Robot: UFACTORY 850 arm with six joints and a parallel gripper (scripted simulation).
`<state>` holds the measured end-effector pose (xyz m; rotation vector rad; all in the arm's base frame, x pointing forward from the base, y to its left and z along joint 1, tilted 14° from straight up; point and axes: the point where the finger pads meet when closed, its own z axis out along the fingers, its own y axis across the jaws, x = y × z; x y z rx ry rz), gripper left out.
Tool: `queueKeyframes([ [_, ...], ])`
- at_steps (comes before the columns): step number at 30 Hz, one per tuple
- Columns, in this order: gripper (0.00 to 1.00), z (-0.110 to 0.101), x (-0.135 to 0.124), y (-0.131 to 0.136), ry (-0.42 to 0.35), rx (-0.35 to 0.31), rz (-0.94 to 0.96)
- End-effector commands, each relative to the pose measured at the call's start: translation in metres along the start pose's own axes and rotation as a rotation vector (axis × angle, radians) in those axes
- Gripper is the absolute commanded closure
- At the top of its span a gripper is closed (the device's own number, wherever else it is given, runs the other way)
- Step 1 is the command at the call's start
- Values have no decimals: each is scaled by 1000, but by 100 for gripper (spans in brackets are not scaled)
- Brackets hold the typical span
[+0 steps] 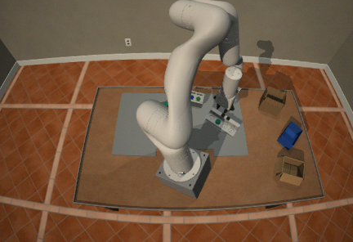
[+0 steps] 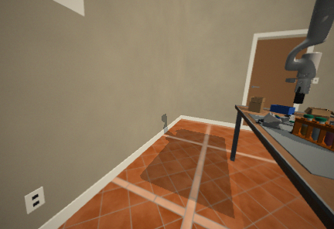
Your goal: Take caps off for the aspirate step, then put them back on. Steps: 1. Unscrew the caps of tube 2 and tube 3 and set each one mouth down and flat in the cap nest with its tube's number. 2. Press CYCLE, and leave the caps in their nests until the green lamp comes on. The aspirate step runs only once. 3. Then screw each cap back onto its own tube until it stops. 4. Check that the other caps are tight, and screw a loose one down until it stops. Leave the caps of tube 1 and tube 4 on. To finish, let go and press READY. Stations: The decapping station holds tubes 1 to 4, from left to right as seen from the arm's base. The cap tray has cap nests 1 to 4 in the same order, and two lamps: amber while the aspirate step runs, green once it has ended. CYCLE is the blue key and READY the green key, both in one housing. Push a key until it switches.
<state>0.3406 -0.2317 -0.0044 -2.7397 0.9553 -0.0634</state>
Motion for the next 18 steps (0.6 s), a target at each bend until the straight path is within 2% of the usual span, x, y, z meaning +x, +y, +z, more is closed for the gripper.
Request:
queueKeyframes([
  [1, 54, -1, -12, -25, -18, -4, 278],
  [6, 54, -1, -21, -40, -19, -6, 465],
  [7, 54, -2, -25, -47, -19, -7, 549],
  [8, 54, -2, -25, -47, -19, -7, 549],
  [9, 54, -2, -29, -54, -19, -8, 632],
  [12, 54, -2, -29, -54, -19, -8, 632],
  [14, 54, -2, -37, -69, -18, -9, 799],
  [15, 54, -2, -37, -69, -18, -9, 799],
  [18, 54, -2, -45, -83, -18, -11, 965],
])
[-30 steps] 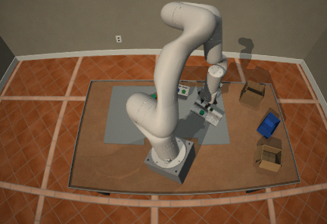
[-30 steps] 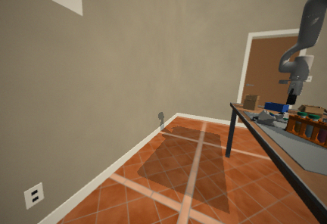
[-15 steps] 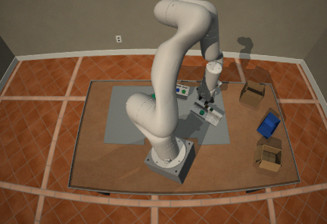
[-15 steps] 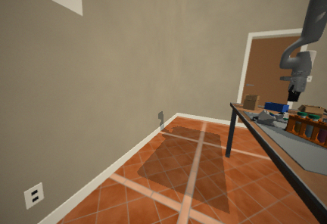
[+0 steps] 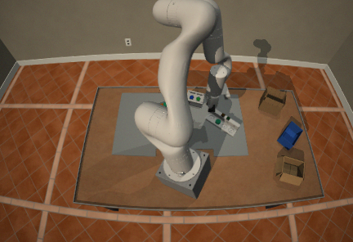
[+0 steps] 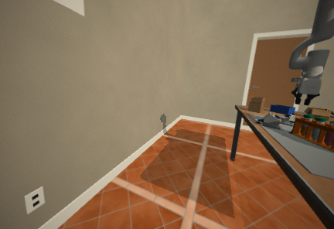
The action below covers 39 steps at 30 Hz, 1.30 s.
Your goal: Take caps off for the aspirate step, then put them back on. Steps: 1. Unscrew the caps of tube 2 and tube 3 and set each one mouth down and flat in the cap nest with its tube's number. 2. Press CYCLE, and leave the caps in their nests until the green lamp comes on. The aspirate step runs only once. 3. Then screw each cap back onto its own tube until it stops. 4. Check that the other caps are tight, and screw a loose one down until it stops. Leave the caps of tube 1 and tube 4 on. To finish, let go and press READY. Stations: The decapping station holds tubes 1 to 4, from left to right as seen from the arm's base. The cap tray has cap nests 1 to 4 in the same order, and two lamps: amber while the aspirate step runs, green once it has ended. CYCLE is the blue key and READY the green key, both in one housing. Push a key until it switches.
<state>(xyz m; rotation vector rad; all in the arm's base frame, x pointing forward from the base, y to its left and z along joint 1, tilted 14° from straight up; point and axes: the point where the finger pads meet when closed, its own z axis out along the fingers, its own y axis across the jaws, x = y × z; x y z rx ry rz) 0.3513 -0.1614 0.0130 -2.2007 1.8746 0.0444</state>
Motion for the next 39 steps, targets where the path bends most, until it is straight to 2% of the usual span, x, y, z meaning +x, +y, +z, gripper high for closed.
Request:
queueKeyframes([
  [1, 54, -1, -20, -8, -14, -35, 227],
  [2, 54, -1, -28, -11, -13, -36, 311],
  [7, 54, -1, -44, -16, -10, -37, 477],
  [9, 54, -1, -60, -21, -8, -37, 572],
  [11, 54, -1, -60, -21, -8, -37, 572],
  [14, 54, -1, -84, -29, -9, -37, 572],
  [21, 54, -2, -116, -39, -9, -37, 572],
  [24, 54, -2, -139, -47, -9, -37, 572],
  [28, 54, -2, -147, -50, -9, -37, 572],
  [32, 54, -2, -179, -60, -9, -37, 572],
  [36, 54, -2, -195, -65, -9, -37, 572],
  [39, 54, -2, -219, -73, -9, -37, 572],
])
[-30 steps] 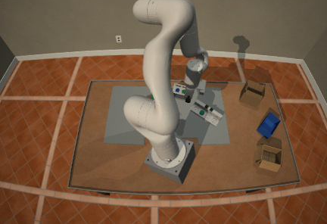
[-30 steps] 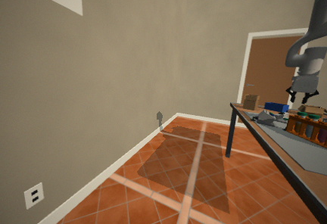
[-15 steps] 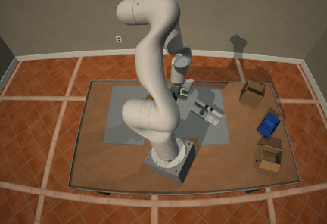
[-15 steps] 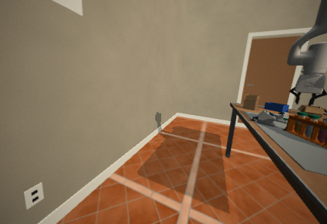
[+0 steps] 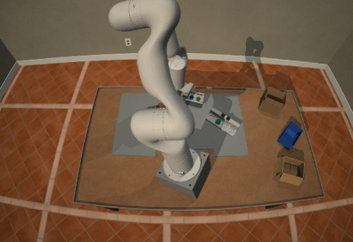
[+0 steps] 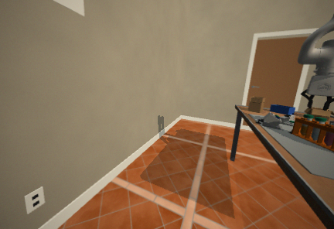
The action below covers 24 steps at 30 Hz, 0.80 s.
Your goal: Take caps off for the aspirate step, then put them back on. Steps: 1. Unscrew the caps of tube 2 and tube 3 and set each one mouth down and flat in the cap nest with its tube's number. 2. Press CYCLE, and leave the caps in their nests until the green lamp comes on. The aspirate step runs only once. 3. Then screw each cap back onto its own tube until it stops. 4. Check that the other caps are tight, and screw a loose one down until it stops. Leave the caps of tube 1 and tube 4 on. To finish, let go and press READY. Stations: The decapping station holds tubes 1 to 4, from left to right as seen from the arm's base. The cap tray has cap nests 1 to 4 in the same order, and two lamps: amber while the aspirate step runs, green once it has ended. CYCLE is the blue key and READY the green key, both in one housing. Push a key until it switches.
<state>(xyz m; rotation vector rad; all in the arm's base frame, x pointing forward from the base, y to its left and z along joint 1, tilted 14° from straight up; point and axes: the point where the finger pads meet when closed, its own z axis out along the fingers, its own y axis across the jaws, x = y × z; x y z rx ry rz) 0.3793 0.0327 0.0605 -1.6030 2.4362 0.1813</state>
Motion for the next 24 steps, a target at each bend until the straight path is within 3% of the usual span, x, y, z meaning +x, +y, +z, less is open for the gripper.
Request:
queueKeyframes([
  [1, 54, 0, -28, 6, 5, -11, 2],
  [8, 54, 0, -60, 14, 5, -11, 2],
  [16, 54, 0, -61, 14, 5, -11, 2],
  [24, 54, 17, -61, 15, 5, -11, 2],
])
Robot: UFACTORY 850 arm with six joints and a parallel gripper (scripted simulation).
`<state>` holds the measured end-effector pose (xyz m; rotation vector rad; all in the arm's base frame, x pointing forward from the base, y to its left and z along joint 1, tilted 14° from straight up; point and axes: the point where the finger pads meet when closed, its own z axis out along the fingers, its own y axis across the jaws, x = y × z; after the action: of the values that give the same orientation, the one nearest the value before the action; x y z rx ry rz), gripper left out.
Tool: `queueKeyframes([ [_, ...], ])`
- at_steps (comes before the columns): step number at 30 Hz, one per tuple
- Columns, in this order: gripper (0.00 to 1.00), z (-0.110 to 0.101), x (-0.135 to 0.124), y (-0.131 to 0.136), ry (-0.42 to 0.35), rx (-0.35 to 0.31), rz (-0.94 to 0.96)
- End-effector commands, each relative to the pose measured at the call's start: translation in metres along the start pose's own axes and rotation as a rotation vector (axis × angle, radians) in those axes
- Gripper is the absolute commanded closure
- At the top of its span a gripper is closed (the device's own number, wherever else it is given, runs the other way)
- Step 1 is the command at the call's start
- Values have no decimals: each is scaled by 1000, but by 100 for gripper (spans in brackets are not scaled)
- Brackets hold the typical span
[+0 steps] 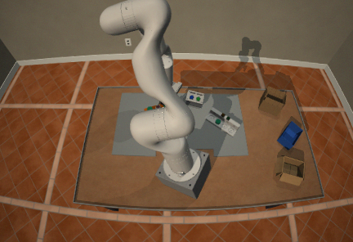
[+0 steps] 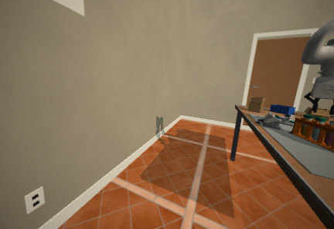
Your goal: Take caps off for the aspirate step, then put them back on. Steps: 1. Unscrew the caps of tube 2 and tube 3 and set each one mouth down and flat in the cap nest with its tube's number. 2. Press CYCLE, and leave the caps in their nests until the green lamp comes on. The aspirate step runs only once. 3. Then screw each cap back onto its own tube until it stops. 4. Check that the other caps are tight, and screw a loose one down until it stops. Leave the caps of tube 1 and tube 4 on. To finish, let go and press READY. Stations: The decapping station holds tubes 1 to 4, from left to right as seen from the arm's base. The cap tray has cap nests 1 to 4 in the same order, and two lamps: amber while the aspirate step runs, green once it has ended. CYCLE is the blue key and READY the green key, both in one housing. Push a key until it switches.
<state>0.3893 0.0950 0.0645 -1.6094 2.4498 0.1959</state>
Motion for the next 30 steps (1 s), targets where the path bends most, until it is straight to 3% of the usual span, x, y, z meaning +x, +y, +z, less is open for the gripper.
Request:
queueKeyframes([
  [1, 54, 9, -1, -1, -3, 5, -1],
  [6, 54, 24, -1, -1, -3, 5, -1],
  [30, 54, 30, -1, -1, -3, 5, -1],
])
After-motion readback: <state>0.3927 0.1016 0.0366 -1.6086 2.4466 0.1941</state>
